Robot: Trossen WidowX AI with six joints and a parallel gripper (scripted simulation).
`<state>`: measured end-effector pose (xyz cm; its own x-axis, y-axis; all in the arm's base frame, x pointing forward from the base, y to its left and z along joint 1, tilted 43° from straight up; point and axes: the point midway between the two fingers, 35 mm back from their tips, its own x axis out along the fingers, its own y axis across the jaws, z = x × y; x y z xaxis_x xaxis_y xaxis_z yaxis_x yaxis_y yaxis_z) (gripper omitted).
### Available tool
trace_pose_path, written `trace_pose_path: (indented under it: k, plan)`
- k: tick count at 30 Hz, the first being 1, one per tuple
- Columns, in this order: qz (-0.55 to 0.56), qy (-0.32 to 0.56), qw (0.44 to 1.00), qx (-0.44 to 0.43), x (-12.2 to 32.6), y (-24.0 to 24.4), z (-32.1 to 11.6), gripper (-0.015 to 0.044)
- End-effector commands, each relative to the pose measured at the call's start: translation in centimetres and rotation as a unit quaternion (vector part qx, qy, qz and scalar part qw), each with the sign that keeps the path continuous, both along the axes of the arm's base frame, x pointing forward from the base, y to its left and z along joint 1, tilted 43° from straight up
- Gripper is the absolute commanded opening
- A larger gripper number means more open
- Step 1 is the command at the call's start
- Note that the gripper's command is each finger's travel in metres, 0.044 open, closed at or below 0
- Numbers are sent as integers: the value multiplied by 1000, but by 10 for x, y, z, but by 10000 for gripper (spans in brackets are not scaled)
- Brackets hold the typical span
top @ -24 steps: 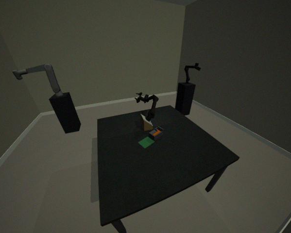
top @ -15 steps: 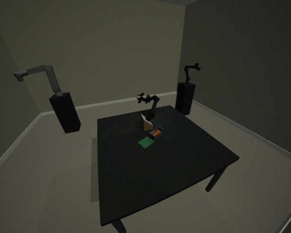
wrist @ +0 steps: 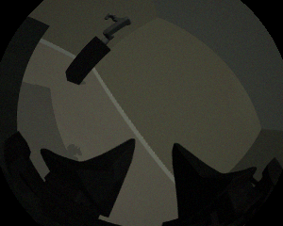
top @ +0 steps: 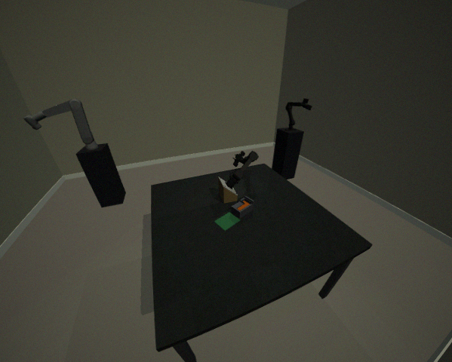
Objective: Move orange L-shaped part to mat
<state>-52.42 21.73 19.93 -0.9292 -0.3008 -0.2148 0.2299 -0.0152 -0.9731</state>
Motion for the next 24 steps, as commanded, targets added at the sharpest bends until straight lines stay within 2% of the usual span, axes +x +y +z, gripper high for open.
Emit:
trace_pose_path:
  k: [1, 3, 6, 9, 16, 24]
  plan:
    - [-90, -15, 994, -61, 40, 57, 22, 180]
    - [-134, -18, 987, -92, 62, 83, 34, 180]
    - [-155, -13, 979, -132, 75, 90, 55, 180]
    - [-207, -4, 964, -165, 106, 119, 72, 180]
    - [-351, 31, 905, -240, 204, 188, 106, 180]
    - [-505, 85, 794, -328, 340, 233, 136, 180]
